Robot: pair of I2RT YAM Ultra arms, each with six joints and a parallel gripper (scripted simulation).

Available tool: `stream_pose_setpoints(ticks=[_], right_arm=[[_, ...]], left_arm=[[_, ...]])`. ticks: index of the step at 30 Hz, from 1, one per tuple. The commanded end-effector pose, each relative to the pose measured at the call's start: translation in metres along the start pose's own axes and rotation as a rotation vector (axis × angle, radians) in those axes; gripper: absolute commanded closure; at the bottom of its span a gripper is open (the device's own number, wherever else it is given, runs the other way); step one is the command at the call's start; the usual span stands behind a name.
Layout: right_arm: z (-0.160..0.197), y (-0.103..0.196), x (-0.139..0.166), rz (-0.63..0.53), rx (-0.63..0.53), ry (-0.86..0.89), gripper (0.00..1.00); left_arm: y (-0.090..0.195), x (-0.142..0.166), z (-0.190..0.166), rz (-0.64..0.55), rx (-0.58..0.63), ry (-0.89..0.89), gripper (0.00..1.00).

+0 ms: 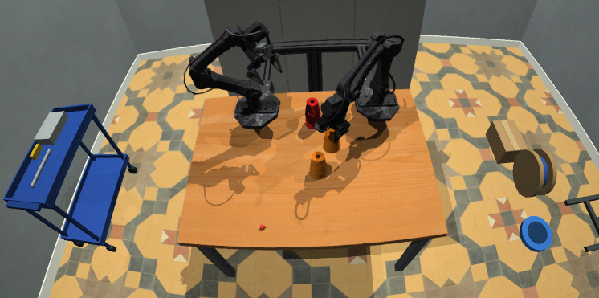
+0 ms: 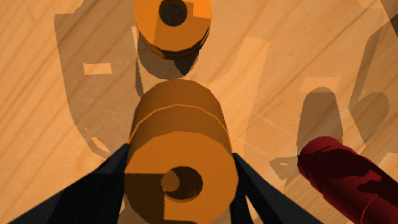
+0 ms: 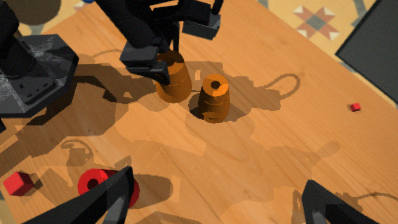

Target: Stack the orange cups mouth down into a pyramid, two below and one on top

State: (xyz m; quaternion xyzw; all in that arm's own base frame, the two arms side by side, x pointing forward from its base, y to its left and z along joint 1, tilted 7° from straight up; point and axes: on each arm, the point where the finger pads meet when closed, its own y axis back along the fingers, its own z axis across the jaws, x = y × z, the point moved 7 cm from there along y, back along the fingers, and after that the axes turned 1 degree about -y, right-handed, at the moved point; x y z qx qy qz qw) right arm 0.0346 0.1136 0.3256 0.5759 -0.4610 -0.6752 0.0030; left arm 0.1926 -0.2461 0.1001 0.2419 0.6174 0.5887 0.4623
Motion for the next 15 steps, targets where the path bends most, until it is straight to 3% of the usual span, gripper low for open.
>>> stream_pose_setpoints(ticks=[1,15], right_arm=[[0.001,-0.003,0.002,0.001,0.021,0.021,0.0],[0.001,-0.003,0.002,0.001,0.021,0.021,0.0]], left_arm=[[-0.012,0.0,0.003,-0.027,0.001,0.002,1.0],[-0.041,0.008,0.003,-0.027,0.002,0.002,1.0]])
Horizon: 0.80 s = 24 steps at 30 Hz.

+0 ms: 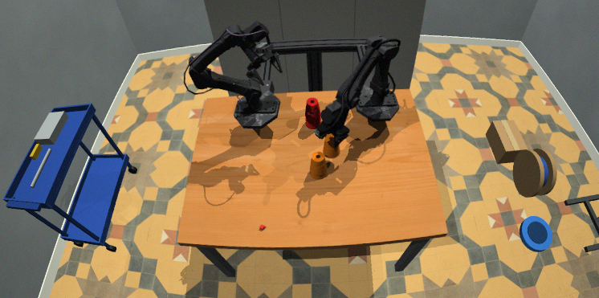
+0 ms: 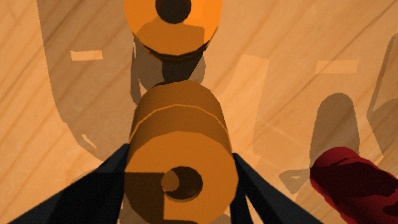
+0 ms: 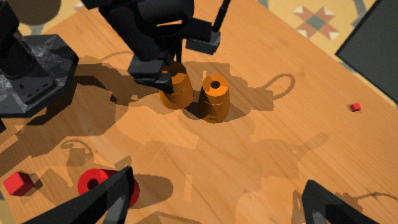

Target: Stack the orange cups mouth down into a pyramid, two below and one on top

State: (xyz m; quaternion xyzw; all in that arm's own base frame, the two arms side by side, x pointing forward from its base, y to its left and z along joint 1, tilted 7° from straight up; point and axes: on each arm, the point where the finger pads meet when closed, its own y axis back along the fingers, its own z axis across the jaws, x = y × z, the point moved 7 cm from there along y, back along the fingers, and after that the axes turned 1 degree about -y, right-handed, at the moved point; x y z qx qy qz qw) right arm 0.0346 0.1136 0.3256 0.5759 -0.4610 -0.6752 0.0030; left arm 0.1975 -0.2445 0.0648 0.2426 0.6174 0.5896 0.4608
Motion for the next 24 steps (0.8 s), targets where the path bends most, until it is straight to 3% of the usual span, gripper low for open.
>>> stream_pose_setpoints(ticks=[1,24], right_arm=[[0.001,-0.003,0.002,0.001,0.021,0.021,0.0],[0.001,-0.003,0.002,0.001,0.021,0.021,0.0]], left_arm=[[-0.009,-0.001,0.002,-0.03,0.001,0.0,1.0],[-0.034,0.006,0.003,-0.031,0.0,0.0,1.0]])
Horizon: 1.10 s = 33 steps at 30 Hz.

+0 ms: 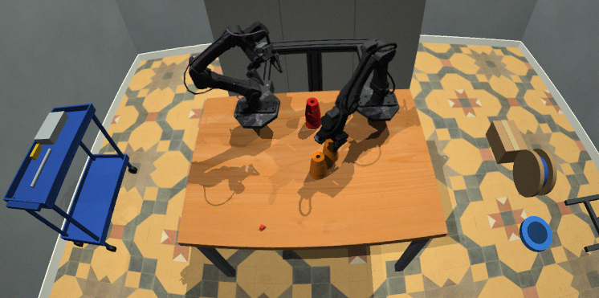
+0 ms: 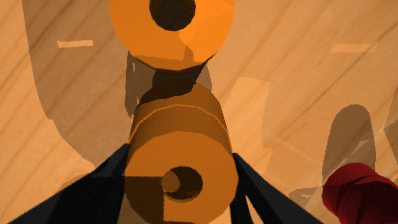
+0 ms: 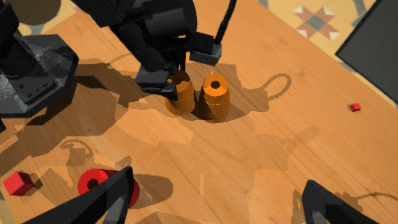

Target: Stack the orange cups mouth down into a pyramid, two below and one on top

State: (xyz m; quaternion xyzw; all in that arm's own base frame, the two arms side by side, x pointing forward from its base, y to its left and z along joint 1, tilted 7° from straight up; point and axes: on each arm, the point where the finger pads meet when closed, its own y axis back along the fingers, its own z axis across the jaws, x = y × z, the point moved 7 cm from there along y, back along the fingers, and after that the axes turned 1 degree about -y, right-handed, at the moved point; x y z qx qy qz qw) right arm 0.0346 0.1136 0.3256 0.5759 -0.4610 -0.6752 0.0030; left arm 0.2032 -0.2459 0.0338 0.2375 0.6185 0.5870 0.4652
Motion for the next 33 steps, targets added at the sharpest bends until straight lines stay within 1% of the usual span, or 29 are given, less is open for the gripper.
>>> stream_pose_setpoints(ticks=[1,28,33], right_arm=[[0.001,-0.003,0.002,0.001,0.021,0.021,0.0],[0.001,-0.003,0.002,0.001,0.021,0.021,0.0],[0.001,-0.003,0.002,0.001,0.021,0.021,0.0]], left_arm=[[-0.002,0.0,0.002,-0.02,0.002,0.0,1.0],[-0.015,0.005,0.002,-0.016,0.003,0.0,1.0],[-0.012,0.003,0.002,-0.024,0.001,0.001,1.0]])
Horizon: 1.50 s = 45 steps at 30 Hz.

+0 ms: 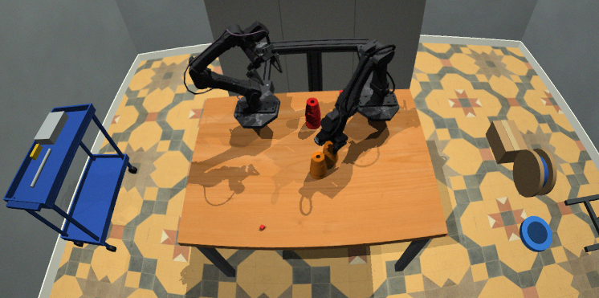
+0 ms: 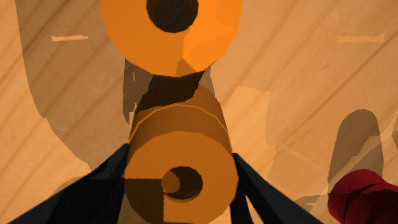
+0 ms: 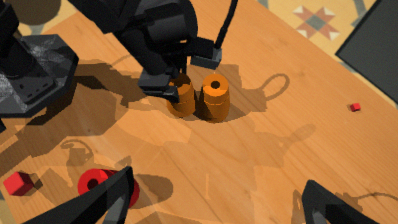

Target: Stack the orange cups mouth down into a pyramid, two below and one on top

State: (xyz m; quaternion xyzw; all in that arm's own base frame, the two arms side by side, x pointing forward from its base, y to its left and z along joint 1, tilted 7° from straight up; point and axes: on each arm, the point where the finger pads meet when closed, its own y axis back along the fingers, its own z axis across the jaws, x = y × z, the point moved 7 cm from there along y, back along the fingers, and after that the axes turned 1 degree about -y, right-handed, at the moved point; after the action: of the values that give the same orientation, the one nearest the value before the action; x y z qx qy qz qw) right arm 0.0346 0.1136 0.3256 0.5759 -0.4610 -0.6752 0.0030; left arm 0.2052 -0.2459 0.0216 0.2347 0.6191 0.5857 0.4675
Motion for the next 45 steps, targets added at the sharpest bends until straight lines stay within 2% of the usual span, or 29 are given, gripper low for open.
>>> stream_pose_setpoints(ticks=[1,17,45], right_arm=[[0.001,-0.003,0.002,0.001,0.021,0.021,0.0],[0.001,-0.003,0.002,0.001,0.021,0.021,0.0],[0.001,-0.003,0.002,0.001,0.021,0.021,0.0]], left_arm=[[0.0,0.001,0.002,-0.016,0.002,0.001,1.0],[-0.016,0.007,0.002,-0.008,0.005,0.0,1.0],[-0.028,0.011,0.001,-0.008,0.004,0.0,1.0]])
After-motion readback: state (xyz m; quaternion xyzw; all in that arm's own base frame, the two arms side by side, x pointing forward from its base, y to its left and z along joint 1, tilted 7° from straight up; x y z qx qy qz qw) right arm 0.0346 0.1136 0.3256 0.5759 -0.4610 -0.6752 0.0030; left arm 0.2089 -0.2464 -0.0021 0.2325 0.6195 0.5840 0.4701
